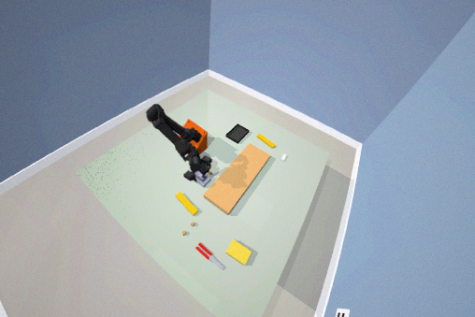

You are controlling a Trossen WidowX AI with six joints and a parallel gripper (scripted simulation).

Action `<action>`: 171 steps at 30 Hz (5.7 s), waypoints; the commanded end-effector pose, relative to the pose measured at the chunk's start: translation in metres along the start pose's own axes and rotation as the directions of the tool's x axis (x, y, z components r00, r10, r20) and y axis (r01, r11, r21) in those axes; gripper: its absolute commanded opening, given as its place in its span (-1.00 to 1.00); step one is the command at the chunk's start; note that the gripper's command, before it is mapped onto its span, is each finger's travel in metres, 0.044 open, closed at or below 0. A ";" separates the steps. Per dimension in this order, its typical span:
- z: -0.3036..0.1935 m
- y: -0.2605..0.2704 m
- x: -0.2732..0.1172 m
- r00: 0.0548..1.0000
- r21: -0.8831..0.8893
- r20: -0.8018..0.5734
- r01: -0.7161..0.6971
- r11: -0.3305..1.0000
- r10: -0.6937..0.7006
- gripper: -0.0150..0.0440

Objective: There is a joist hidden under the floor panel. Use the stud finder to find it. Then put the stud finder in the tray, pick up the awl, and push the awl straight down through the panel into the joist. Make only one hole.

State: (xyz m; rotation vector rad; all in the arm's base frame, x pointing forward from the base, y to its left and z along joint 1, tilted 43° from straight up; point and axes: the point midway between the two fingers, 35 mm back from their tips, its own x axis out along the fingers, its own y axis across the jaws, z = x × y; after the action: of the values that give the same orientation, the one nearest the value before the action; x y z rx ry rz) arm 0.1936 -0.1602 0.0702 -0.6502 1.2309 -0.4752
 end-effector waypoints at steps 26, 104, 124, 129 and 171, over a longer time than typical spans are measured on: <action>-0.005 0.002 0.009 1.000 -0.005 -0.003 -0.002 1.000 0.002 0.33; 0.169 -0.021 -0.068 1.000 -0.016 0.002 -0.010 1.000 0.010 -0.49; 0.196 -0.019 -0.038 1.000 -0.018 0.003 -0.011 1.000 0.011 -0.49; 0.194 -0.019 -0.029 1.000 -0.018 0.003 -0.011 1.000 0.011 -0.49; 0.179 0.009 0.019 1.000 -0.018 0.004 -0.009 1.000 0.009 -0.49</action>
State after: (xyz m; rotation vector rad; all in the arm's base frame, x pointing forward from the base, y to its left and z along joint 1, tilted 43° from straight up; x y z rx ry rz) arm 0.3714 -0.1394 0.0942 -0.6586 1.2307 -0.4642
